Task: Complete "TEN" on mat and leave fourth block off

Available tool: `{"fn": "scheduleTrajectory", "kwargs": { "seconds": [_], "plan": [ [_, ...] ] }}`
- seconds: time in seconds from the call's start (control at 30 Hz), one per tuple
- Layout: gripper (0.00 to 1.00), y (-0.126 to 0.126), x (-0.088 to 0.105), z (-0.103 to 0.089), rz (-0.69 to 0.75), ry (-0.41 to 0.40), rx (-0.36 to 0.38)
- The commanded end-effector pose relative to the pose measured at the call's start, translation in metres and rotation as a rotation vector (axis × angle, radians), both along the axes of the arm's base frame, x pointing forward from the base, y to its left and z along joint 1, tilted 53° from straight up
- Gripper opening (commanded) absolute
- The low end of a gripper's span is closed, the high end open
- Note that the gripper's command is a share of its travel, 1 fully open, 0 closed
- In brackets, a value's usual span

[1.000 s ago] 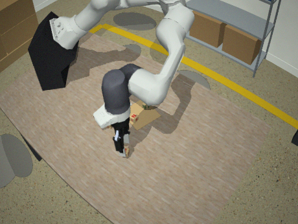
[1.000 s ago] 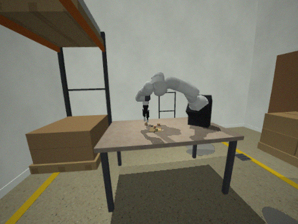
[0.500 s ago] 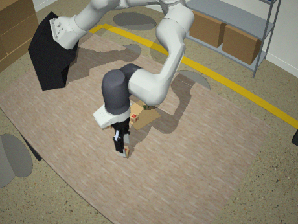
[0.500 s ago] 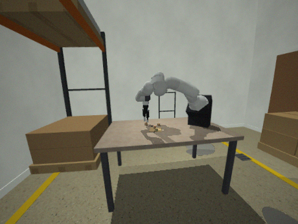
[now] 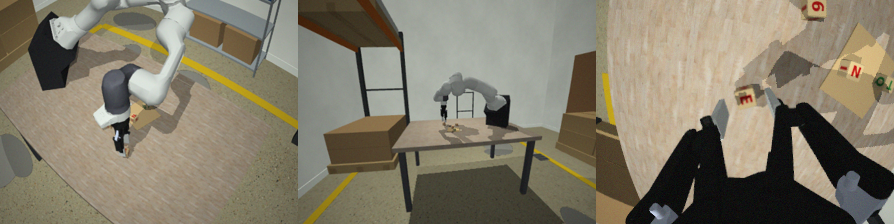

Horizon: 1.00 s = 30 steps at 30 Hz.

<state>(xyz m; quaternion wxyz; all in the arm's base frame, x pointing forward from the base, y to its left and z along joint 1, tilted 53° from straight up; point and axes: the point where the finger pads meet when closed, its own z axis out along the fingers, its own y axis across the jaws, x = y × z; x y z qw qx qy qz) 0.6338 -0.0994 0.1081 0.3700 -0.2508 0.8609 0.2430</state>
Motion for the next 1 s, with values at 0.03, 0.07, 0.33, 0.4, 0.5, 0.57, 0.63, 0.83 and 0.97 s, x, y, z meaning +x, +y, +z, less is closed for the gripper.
{"fn": "scheduleTrajectory", "kwargs": {
  "seconds": [0.03,0.07,0.33,0.4,0.5,0.57,0.63,0.83,0.97],
  "plan": [
    [0.4,0.002,0.002,0.001,0.001,-0.003,-0.001],
    [0.4,0.002,0.002,0.0,0.001,-0.003,-0.001],
    [0.4,0.01,0.009,-0.008,0.001,-0.003,-0.001],
    [0.4,0.011,0.01,-0.009,0.001,-0.003,-0.001],
    [0.4,0.014,0.012,-0.012,0.001,-0.003,-0.001],
    [0.4,0.017,0.014,-0.015,0.001,-0.003,-0.001],
    [0.4,0.019,0.017,-0.017,0.001,-0.003,-0.001],
    [0.4,0.024,0.02,-0.021,0.001,-0.003,-0.001],
    [0.4,0.024,0.02,-0.022,0.001,-0.003,-0.001]
  ]
}}
